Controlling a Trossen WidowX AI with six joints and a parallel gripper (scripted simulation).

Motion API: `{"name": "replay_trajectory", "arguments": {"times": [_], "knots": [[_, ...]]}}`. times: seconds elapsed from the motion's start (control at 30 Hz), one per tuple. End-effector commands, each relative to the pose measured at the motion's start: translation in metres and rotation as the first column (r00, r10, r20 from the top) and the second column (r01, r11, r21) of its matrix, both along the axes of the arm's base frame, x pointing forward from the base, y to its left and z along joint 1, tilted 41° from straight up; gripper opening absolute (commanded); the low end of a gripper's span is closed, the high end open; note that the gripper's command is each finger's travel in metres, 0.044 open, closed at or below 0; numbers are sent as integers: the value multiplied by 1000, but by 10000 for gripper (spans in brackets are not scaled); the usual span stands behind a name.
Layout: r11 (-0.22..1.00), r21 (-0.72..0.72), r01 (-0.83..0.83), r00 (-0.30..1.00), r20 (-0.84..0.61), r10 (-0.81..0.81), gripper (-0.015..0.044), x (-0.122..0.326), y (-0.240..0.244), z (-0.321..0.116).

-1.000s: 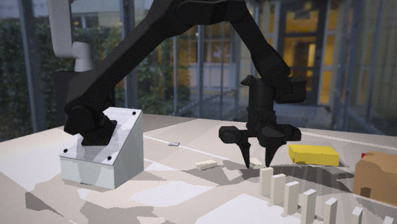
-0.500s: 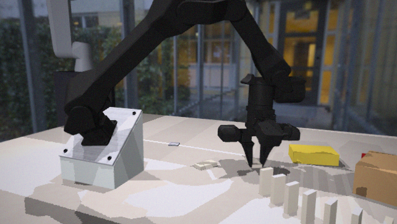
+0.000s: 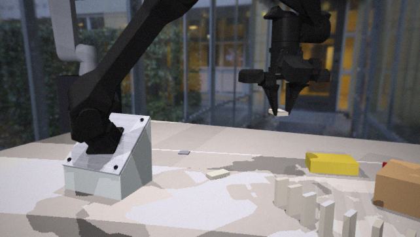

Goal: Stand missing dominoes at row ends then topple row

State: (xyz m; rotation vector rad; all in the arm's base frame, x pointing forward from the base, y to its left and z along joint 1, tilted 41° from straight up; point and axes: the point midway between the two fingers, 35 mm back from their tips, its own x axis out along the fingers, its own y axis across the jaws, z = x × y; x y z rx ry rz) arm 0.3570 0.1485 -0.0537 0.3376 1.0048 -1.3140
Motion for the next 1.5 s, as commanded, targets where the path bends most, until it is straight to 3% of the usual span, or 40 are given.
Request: {"name": "replay_trajectory", "arguments": {"times": [0.0, 0.1, 0.2, 0.3, 0.5, 0.63, 0.7, 1.47], "knots": [[1000, 3, 10, 1000, -1, -10, 107, 0, 9, 12], [999, 10, -42, 998, -44, 42, 107, 1, 10, 11], [966, 60, -253, 941, -218, 260, 107, 4, 17, 6], [880, 152, -451, 796, -378, 473, 107, 8, 24, 1], [589, 417, -692, 308, -567, 764, 107, 13, 37, -10], [350, 615, -707, -91, -570, 817, 107, 15, 44, -17], [271, 678, -684, -223, -548, 806, 107, 15, 47, -20], [234, 684, -691, -233, -516, 824, 107, 18, 48, -31]]}}
